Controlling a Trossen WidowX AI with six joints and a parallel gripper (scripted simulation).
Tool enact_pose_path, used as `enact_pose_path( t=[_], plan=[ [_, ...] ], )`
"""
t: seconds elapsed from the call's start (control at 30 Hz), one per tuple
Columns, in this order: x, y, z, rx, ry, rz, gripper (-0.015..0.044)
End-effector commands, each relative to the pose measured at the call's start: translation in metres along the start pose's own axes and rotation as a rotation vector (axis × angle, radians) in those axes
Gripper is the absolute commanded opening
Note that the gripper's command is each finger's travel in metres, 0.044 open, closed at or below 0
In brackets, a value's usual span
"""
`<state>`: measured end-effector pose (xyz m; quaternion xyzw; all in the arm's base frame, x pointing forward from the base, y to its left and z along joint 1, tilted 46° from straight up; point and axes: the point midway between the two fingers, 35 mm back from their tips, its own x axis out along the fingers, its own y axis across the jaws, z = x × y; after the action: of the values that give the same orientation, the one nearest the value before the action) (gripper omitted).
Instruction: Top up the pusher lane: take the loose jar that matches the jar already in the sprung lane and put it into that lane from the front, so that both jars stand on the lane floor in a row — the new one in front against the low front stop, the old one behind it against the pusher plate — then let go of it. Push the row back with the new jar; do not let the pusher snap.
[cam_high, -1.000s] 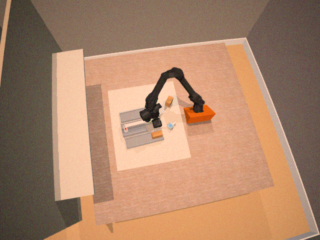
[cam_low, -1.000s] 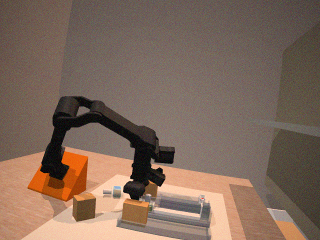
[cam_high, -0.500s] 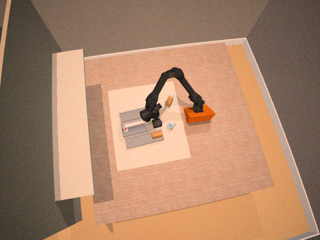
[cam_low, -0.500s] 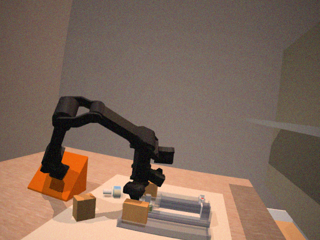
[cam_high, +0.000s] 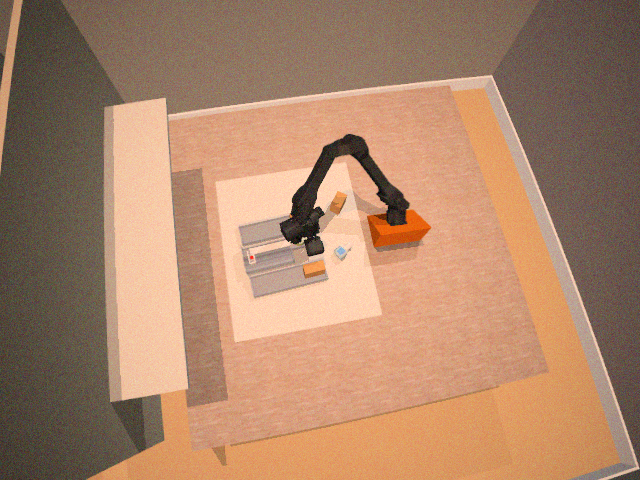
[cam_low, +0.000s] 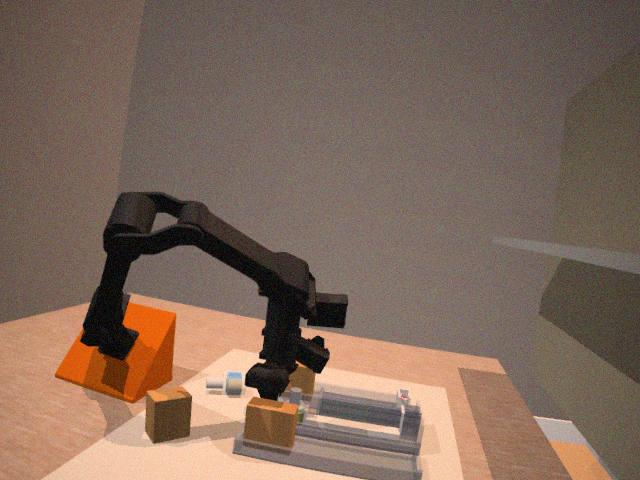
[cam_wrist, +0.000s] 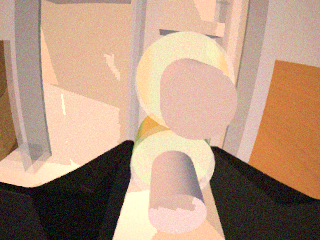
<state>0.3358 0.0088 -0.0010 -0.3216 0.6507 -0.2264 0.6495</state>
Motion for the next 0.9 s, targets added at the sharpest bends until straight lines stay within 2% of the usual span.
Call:
enact_pose_path(
  t=[0.0, 0.87],
  plan=[
    [0.0002, -0.0015, 0.0006, 0.005, -0.007, -0.006, 0.0000],
    [0.0003, -0.0015, -0.0038, 0.005, -0.007, -0.006, 0.0000]
  ],
)
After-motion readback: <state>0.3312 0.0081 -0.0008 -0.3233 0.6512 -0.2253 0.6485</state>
